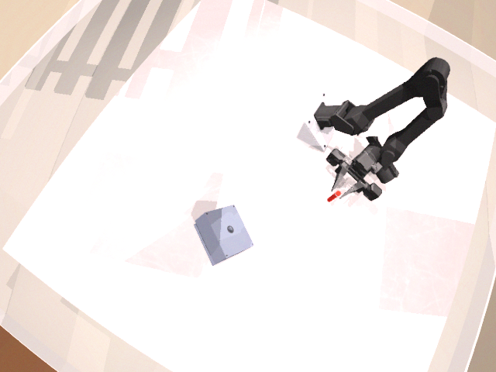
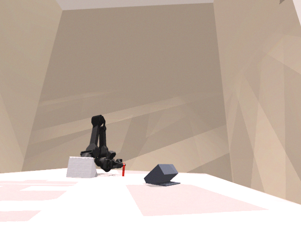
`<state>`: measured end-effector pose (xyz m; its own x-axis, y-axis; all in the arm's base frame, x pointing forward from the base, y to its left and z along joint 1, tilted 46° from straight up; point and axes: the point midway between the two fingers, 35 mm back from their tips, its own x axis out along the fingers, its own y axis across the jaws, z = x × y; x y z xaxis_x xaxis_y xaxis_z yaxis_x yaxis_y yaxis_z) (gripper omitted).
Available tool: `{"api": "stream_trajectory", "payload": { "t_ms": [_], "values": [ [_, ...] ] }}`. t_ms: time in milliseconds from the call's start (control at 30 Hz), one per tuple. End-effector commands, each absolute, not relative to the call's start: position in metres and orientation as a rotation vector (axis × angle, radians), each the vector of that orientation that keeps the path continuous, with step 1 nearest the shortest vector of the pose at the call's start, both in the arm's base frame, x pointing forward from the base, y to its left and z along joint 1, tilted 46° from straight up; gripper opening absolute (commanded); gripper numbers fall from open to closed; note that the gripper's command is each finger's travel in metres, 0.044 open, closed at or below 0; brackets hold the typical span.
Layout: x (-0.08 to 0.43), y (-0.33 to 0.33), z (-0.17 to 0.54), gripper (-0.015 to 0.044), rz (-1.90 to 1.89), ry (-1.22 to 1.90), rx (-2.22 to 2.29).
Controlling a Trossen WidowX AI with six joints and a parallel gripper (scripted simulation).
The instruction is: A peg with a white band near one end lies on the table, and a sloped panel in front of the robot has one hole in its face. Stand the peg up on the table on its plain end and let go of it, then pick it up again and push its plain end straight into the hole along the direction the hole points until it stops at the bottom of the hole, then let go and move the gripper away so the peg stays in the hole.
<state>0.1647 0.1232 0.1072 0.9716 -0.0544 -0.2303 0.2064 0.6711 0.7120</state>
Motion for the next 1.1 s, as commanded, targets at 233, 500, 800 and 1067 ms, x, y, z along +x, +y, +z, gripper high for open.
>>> {"api": "stream_trajectory", "payload": {
  "t_ms": [233, 500, 800, 1067],
  "values": [
    [0.165, 0.123, 0.107, 0.0366, -0.148, 0.197, 0.823],
    [0.165, 0.123, 0.107, 0.044, -0.148, 0.197, 0.823],
    [0.187, 0.094, 0.128, 0.044, -0.268, 0.308, 0.845],
    [0.196, 0.05, 0.171, 0.044, -0.247, 0.332, 0.876]
  ]
}}
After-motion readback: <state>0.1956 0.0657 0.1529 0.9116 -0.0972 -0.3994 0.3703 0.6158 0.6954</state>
